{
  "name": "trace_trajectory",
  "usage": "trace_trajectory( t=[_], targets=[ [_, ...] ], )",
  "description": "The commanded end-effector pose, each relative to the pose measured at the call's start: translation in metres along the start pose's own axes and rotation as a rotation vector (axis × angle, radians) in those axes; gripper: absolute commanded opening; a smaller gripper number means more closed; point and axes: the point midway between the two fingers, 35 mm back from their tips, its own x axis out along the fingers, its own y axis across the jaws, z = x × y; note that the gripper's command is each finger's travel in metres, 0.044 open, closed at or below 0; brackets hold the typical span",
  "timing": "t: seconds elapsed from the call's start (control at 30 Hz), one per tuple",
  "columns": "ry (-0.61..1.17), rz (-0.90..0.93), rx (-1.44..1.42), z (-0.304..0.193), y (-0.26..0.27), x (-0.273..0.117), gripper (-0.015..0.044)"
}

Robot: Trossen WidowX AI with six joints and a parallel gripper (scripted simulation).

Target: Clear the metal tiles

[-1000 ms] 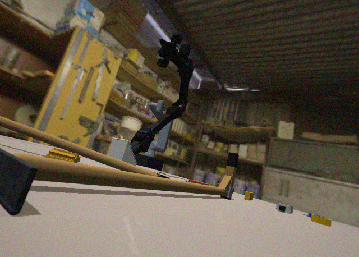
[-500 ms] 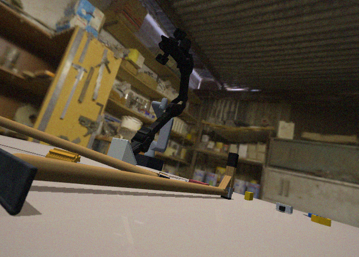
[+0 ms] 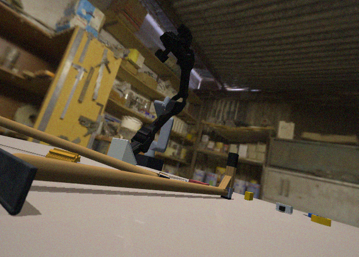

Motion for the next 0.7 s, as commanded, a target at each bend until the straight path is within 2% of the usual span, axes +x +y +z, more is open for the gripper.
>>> trace_trajectory(
  t=[0.0,0.67],
  targets=[
    [0.054,-0.012,-0.065,-0.014,0.001,0.016,0.0],
    [0.249,-0.015,-0.326,-0.072,0.008,0.063,0.0]
  ],
)
